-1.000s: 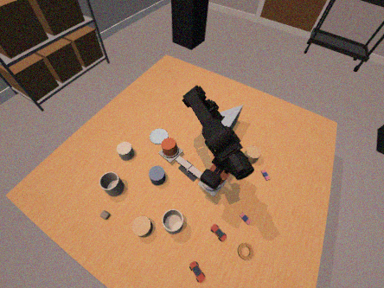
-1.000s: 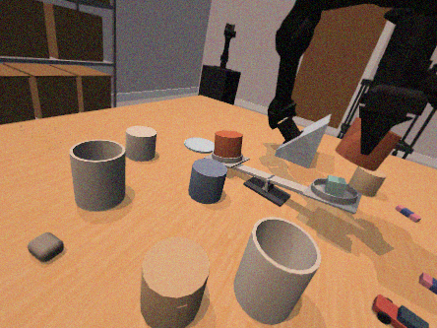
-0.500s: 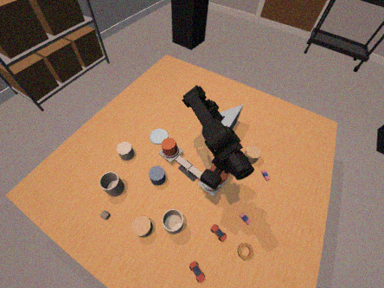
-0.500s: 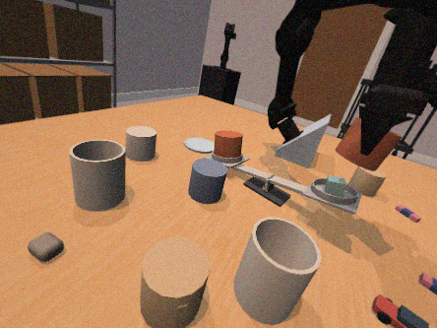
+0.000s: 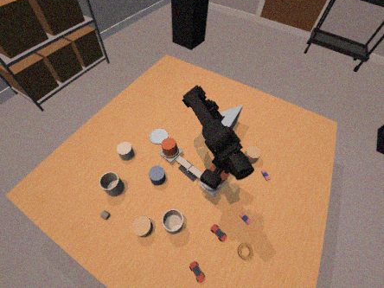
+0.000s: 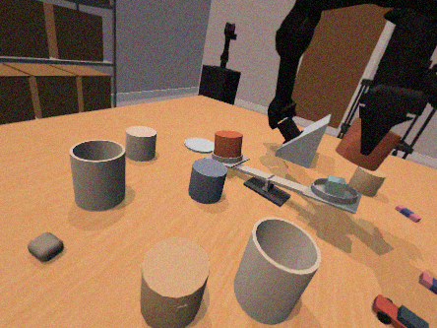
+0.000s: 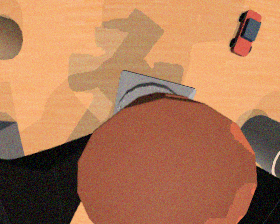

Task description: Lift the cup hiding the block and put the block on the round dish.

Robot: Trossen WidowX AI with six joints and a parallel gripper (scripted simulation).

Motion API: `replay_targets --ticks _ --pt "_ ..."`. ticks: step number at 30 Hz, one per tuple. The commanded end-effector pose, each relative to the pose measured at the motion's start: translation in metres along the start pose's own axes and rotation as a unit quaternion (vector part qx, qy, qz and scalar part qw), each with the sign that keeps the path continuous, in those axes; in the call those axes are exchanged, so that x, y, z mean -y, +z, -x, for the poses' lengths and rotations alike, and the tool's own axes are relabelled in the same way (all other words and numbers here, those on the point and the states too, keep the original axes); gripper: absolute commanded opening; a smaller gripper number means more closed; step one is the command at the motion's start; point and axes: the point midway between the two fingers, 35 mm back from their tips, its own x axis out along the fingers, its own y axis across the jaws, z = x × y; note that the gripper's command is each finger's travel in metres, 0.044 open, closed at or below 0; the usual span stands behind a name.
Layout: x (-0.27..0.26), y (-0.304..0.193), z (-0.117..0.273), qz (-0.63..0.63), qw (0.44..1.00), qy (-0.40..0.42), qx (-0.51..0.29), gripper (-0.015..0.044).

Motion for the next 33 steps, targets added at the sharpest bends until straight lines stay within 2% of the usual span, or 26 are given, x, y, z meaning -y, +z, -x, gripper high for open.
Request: replay_targets --ticks 1,7,22,28,33 --pt "-0.001 0.001 0.001 0.001 1.0 -0.001 0.0 0.0" --pt "-0.014 0.016 -0.008 -0.003 1.0 0.004 0.0 0.0" --pt "-0.131 0.091 -0.085 -0.058 0.997 0.037 -0.024 0.0" --pt "-0.132 0.091 -0.088 -0.059 0.997 0.037 -0.024 0.0" --pt "-0.133 0.091 -0.107 -0.059 0.997 0.037 -0.024 0.0"
